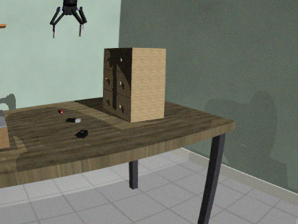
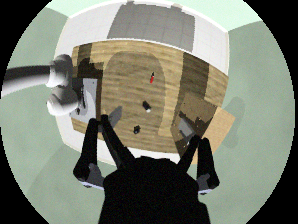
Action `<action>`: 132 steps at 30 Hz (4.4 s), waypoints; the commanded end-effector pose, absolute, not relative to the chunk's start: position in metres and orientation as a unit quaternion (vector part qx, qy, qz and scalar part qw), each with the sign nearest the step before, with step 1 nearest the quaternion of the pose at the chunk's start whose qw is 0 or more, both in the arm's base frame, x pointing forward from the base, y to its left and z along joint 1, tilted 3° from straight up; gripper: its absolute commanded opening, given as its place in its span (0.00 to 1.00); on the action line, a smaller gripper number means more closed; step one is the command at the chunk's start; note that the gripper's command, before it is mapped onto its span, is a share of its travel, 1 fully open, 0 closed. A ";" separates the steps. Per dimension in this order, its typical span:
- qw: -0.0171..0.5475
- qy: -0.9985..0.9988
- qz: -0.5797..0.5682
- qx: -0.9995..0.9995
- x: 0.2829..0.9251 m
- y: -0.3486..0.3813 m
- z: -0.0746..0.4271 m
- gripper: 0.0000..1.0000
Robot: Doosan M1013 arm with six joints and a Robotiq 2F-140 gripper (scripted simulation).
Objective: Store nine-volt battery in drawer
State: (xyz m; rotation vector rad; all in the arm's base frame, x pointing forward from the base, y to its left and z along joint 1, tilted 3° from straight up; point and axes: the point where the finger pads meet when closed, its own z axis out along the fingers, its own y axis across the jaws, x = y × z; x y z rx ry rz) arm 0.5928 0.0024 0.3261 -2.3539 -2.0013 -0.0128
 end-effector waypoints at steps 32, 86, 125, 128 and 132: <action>0.030 0.028 0.017 -0.999 0.592 0.010 0.175 1.00; -0.018 0.125 -0.276 -0.953 0.639 -0.001 0.122 1.00; -0.031 0.122 -0.382 -0.915 0.657 -0.004 0.103 1.00; -0.033 0.122 -0.385 -0.914 0.657 -0.005 0.102 1.00; -0.035 0.122 -0.400 -0.908 0.660 -0.005 0.099 1.00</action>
